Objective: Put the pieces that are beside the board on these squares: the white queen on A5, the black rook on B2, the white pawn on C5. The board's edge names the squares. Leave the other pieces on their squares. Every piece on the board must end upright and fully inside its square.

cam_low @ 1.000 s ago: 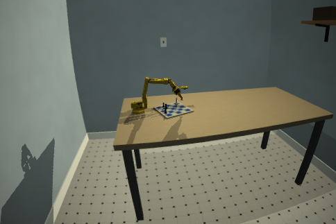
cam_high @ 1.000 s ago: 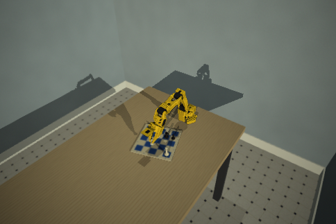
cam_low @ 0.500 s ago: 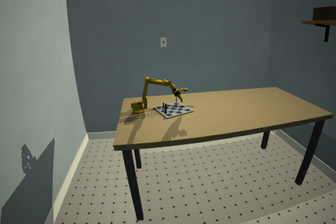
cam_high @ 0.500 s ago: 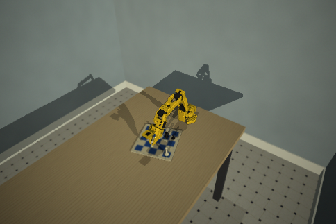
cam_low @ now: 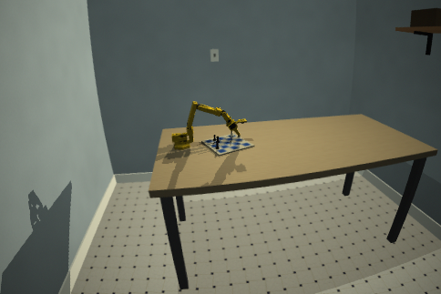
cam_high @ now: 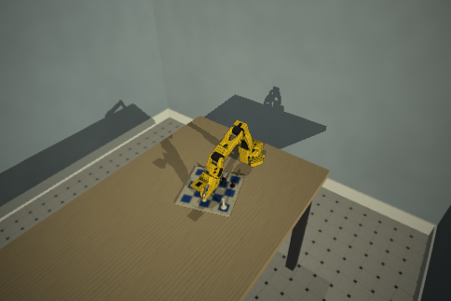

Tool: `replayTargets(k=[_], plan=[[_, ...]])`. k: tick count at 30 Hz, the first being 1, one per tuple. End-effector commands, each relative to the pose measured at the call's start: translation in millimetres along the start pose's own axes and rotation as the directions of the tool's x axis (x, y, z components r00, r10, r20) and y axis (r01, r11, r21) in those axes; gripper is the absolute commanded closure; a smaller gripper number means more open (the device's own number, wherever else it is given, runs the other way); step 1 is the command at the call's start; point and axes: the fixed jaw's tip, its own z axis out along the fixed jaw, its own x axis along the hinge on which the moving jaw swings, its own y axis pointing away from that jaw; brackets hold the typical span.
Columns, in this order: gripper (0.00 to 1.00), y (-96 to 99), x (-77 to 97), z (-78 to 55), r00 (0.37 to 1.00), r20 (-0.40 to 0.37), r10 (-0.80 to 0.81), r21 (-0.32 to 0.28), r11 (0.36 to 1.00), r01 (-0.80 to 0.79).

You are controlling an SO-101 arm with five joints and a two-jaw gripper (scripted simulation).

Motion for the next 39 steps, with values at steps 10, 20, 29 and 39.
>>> replayTargets(k=[10, 20, 29, 39], plan=[[1.0, -2.4, 11.0, 12.6, 1.0, -0.023, 0.001, 0.003, 1.0, -0.001], [1.0, -2.4, 11.7, 13.3, 1.0, -0.023, 0.001, 0.003, 1.0, -0.001], [1.0, -2.3, 14.6, 11.3, 1.0, -0.023, 0.001, 0.003, 1.0, -0.001], [1.0, -2.3, 11.4, 8.8, 1.0, -0.023, 0.001, 0.003, 1.0, 0.0]])
